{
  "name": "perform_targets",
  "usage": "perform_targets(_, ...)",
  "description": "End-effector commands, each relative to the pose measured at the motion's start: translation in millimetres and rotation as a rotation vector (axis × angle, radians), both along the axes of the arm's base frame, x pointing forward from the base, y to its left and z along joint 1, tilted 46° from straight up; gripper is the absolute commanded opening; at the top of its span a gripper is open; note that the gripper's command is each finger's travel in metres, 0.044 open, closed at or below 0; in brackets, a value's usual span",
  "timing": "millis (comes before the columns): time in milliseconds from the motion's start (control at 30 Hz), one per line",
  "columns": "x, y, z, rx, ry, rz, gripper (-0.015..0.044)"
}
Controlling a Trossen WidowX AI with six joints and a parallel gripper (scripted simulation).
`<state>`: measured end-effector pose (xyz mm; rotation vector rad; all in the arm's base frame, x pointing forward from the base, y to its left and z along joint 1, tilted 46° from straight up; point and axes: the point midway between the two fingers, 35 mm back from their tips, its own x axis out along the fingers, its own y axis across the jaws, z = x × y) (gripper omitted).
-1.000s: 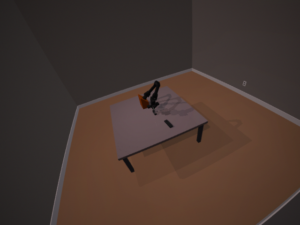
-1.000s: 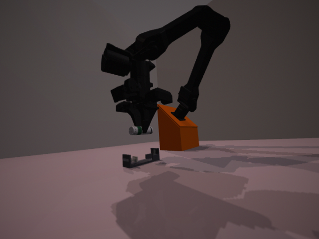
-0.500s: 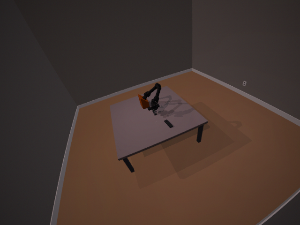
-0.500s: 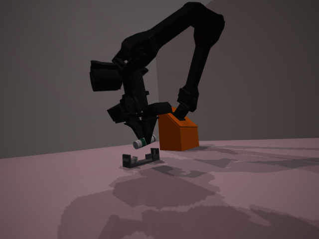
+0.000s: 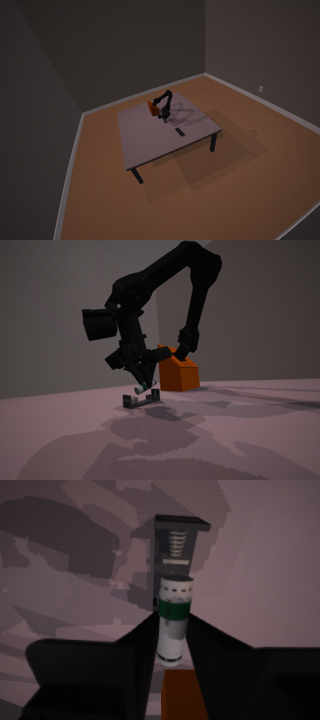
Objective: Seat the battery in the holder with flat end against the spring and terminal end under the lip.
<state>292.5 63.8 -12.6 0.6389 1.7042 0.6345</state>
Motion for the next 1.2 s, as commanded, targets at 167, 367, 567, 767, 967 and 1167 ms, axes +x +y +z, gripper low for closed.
perform_targets(167, 2.5, 2.5, -2.9, 0.001, 0.033, 0.042, 0.0073)
perform_targets(367, 4.2, 4.0, -4.5, 0.005, 0.058, 0.068, 0.0073)
perform_targets(567, 5.7, 5.7, -6.1, 0.008, 0.084, 0.094, 0.0073)
perform_targets(767, 7.1, 7.2, -7.6, 0.013, 0.108, 0.120, 0.0073)
perform_targets(967, 8.3, 8.7, -9.0, 0.018, 0.133, 0.147, 0.0073)
perform_targets(1167, 8.9, 9.3, -9.5, 0.021, 0.143, 0.158, 0.0073)
